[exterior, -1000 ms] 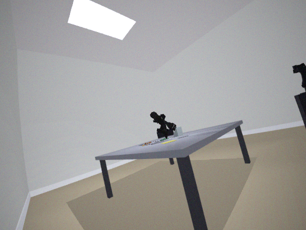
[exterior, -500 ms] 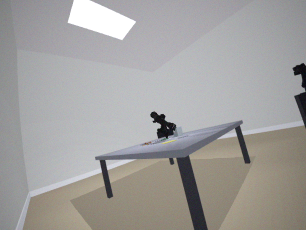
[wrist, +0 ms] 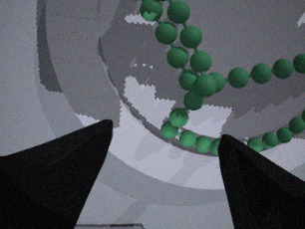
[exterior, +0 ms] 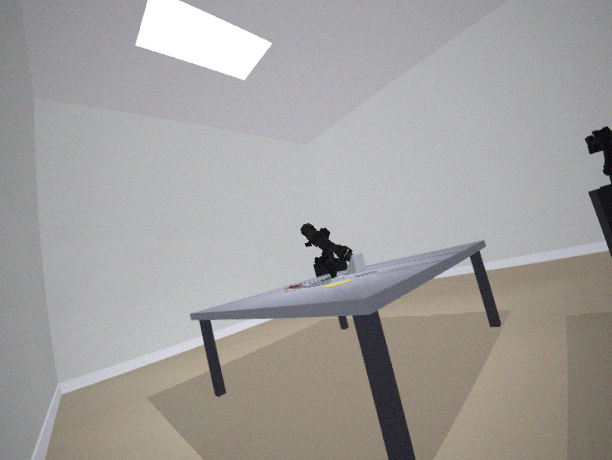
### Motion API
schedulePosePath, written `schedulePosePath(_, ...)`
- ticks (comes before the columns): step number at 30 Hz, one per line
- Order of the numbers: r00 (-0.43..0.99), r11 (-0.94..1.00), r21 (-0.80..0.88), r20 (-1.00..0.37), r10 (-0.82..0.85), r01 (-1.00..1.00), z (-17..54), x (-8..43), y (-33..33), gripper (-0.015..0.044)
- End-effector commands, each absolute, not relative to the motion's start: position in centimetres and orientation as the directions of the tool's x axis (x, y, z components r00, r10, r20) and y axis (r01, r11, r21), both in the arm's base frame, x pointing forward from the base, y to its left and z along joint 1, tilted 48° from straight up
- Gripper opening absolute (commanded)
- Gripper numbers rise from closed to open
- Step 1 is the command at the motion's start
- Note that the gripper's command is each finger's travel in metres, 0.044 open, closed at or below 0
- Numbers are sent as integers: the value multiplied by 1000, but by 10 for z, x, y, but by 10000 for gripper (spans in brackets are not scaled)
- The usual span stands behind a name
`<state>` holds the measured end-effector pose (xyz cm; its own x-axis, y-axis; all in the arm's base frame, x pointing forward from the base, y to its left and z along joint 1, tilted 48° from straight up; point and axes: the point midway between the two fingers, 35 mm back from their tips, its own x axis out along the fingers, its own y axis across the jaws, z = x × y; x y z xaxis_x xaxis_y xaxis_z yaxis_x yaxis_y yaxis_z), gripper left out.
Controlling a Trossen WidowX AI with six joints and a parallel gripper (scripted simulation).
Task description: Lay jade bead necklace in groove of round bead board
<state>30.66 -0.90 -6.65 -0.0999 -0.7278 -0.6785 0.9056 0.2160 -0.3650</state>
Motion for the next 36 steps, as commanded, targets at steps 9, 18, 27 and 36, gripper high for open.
schedulePosePath(9, -100, 218, -367, -678, -728, 904, -63, 306, -6, 440)
schedulePosePath(18, -100, 218, -367, -678, -728, 904, -63, 306, -6, 440)
schedulePosePath(27, -100, 184, -334, -678, -728, 924, -60, 307, -4, 387)
schedulePosePath(36, -100, -50, -93, -679, -728, 994, -33, 311, 10, 151)
